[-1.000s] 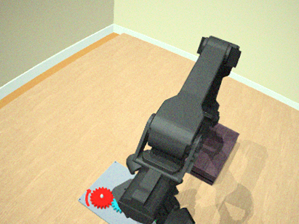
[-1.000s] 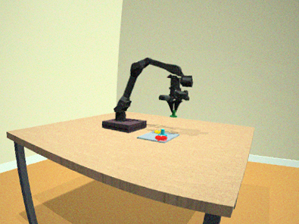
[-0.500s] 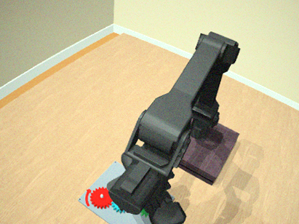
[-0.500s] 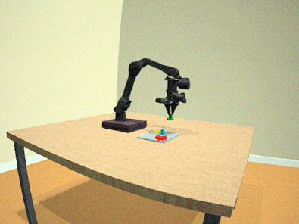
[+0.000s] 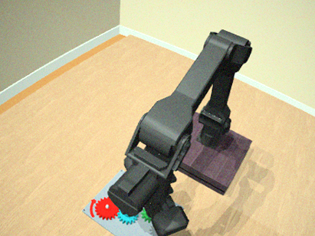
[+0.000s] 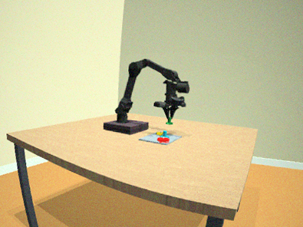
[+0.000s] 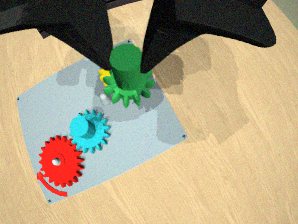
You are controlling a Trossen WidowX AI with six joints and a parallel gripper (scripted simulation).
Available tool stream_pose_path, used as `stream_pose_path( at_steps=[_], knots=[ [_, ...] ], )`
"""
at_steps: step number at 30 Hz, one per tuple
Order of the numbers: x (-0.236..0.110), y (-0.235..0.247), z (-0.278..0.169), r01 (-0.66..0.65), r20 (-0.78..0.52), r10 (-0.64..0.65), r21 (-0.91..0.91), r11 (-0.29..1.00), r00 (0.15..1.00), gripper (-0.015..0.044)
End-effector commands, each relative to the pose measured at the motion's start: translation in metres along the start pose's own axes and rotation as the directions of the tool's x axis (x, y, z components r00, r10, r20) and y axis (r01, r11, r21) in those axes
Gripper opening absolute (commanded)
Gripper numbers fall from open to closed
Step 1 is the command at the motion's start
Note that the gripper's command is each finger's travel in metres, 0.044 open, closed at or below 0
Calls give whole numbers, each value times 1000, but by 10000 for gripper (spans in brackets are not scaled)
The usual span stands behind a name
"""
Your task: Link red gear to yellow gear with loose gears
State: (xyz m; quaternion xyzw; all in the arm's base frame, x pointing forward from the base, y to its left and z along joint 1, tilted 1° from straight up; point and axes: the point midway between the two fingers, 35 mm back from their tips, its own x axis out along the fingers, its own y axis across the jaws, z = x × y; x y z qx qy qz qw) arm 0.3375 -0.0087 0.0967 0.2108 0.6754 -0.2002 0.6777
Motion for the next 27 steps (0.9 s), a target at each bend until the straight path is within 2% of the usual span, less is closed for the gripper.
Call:
stream_pose_path(
  at_steps=[1, 27],
  knots=[
    [4, -8, -1, 0, 4, 0, -3, 1000, 1000, 0],
    [20, -35, -6, 2, 4, -2, -3, 1000, 1000, 0]
  ],
)
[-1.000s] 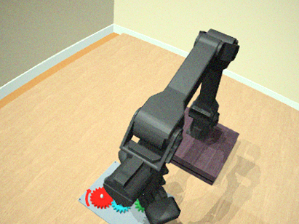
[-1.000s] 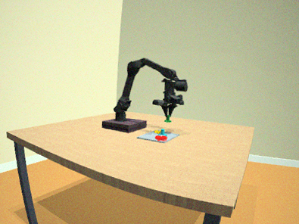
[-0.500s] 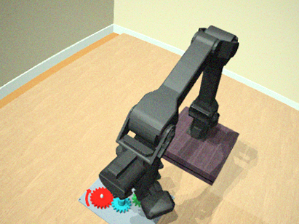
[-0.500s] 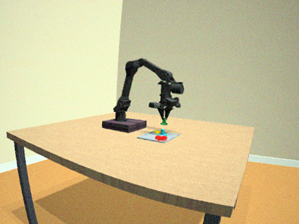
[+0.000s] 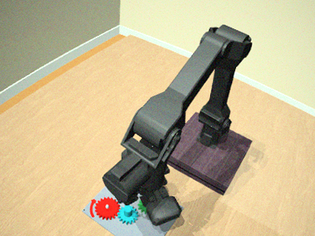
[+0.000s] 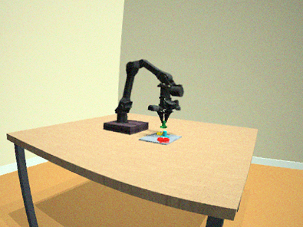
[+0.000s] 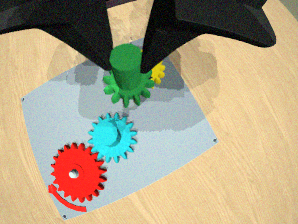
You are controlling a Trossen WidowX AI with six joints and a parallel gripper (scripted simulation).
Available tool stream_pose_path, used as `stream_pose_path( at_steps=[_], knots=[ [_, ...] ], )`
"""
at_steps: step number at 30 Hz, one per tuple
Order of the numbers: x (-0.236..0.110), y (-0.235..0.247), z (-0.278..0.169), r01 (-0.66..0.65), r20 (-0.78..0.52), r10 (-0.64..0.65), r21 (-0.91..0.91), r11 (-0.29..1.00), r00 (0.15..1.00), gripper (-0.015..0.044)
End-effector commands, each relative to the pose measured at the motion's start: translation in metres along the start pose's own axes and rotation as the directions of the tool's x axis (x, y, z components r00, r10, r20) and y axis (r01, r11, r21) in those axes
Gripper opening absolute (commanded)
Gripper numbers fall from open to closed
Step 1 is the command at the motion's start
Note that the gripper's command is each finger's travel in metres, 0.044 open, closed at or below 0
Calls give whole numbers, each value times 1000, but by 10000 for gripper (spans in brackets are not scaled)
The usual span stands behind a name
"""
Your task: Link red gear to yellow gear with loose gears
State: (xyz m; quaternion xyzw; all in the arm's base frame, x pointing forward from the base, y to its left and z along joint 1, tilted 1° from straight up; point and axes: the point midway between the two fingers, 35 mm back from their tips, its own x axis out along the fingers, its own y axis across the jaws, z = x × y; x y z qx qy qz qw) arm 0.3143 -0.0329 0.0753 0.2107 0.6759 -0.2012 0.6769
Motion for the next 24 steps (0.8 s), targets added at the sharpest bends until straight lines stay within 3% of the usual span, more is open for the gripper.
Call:
stream_pose_path(
  at_steps=[1, 24],
  knots=[
    [-1, -1, 0, 0, 5, 0, -4, 1000, 1000, 0],
    [1, -1, 0, -1, 5, 0, 172, 985, 1000, 0]
  ],
)
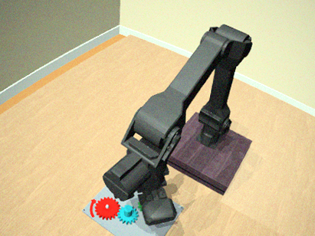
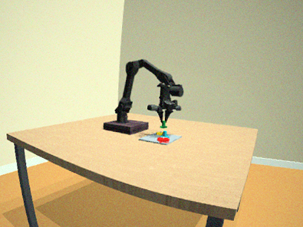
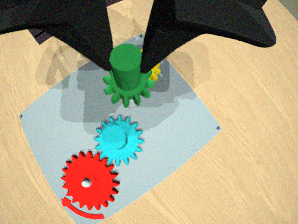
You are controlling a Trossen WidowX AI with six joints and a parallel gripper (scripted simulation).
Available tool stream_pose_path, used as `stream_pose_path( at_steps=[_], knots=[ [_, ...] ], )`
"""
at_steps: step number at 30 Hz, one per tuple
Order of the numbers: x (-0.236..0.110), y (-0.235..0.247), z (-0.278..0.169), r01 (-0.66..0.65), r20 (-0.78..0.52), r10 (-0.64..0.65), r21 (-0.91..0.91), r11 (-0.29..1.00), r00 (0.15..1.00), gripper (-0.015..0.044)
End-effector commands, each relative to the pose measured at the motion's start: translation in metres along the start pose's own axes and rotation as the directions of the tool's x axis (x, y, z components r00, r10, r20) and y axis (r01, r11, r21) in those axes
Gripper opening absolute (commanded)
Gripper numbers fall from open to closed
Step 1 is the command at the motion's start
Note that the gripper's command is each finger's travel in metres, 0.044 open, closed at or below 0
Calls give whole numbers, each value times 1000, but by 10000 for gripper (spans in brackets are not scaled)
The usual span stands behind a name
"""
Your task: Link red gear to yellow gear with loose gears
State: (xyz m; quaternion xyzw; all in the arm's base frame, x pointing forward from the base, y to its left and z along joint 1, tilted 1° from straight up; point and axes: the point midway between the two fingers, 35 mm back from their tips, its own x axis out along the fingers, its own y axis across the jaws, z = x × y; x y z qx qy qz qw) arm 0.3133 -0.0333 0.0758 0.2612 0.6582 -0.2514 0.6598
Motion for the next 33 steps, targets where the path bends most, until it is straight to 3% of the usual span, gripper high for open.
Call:
stream_pose_path(
  at_steps=[1, 17, 33],
  knots=[
    [2, 0, 1, 1, 3, -1, 21, 1000, 1000, 0],
    [22, -1, 1, 1, 3, -1, -104, 995, 1000, 0],
    [44, 0, 0, 0, 3, -1, 222, 975, 1000, 0]
  ],
)
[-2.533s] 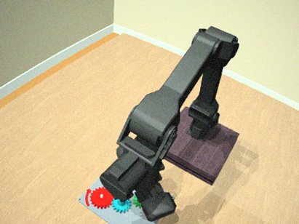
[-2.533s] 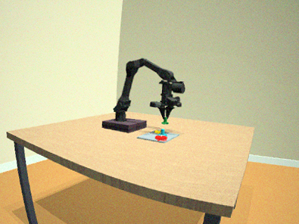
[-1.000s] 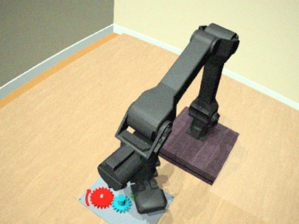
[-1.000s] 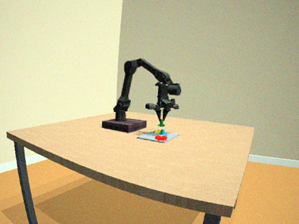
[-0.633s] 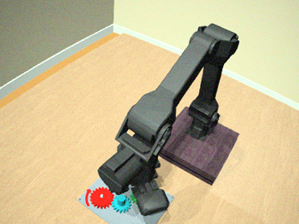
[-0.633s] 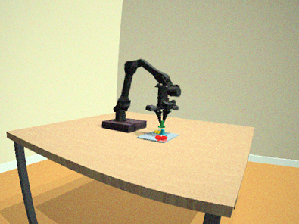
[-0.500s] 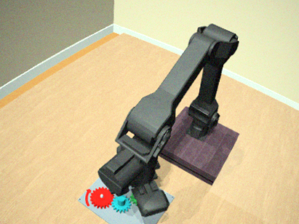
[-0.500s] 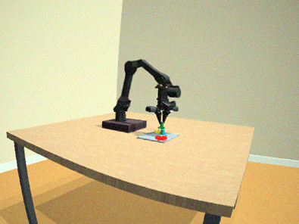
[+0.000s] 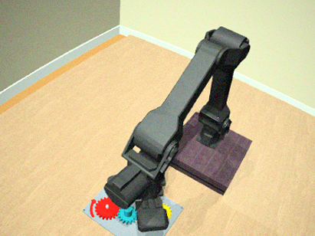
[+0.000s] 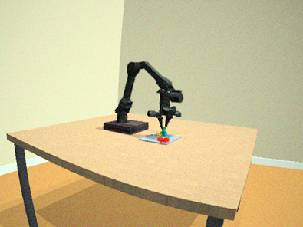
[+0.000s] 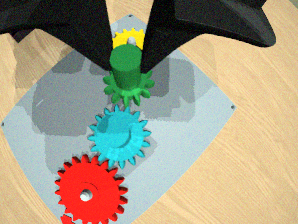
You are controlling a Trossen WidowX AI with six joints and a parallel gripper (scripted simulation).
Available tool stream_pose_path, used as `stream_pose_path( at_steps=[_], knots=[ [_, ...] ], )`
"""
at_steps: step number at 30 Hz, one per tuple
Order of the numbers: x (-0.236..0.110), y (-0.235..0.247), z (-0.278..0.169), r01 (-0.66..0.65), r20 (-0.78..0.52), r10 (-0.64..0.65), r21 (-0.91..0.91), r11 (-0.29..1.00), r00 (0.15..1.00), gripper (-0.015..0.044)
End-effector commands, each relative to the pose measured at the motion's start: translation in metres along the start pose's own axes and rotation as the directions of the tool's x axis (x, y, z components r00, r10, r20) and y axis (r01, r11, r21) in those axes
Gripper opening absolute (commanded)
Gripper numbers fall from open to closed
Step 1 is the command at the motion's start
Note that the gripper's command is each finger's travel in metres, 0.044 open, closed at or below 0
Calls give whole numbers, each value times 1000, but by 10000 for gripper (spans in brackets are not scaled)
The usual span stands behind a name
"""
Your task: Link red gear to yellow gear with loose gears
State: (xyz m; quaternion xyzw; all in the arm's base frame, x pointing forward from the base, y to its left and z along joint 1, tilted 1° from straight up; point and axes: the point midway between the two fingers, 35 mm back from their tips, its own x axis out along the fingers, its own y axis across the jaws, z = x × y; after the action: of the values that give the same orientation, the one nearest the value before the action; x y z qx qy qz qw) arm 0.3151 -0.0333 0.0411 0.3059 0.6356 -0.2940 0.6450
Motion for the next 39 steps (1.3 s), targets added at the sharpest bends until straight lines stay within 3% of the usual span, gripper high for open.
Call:
stream_pose_path(
  at_steps=[1, 6, 10, 29, 39],
  knots=[
    [11, -2, -1, 9, -6, -8, 116, 993, 1000, 0],
    [7, -2, 0, 9, -6, -8, 206, 979, 1000, 0],
    [8, -2, 0, 9, -6, -8, 176, 984, 1000, 0],
    [10, -2, 0, 6, -6, -8, -277, 961, 1000, 0],
    [11, -1, -1, 7, -6, -8, -133, 991, 1000, 0]
  ],
)
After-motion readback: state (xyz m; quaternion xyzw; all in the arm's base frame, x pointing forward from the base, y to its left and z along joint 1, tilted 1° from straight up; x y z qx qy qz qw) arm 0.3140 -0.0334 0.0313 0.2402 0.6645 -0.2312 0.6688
